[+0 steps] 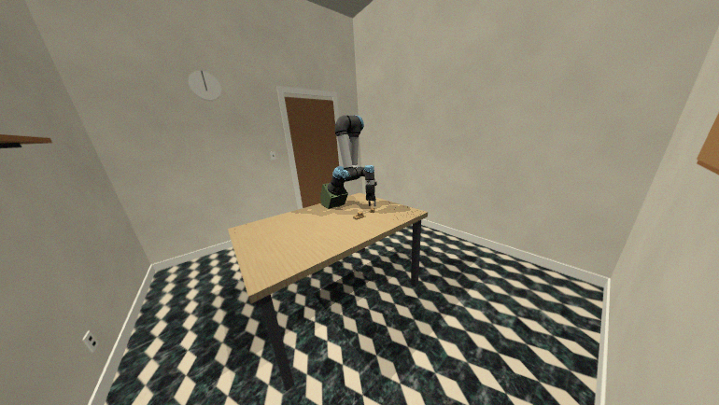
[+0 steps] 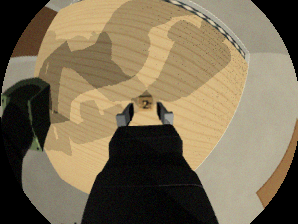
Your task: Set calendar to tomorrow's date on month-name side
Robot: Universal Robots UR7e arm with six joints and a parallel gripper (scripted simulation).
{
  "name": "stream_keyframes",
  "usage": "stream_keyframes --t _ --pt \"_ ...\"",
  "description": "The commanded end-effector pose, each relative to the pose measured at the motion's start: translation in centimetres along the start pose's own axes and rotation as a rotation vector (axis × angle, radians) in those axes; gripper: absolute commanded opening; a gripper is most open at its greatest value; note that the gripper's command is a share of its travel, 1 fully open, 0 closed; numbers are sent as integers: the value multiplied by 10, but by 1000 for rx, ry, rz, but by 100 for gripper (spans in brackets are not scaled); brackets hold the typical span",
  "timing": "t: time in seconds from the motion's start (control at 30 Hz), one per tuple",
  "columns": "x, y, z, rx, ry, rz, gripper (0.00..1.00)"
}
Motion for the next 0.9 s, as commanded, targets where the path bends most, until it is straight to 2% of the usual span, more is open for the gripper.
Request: stream_keyframes --t 0.0,0.37,0.87 --pt "1 0 -5 -2 -2 0 90" --pt "1 1 -15 -2 -2 0 90" --pt "1 1 -16 -2 -2 0 90"
Point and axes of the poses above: the point where the finger pads meet when closed, its own z axis back along the fingers, its own x axis across the jaws, y = z × x, the point moved 8 cm from there along z, back along the fingers, and after that the axes turned 4 degrees about -z, right-handed, at the moved point
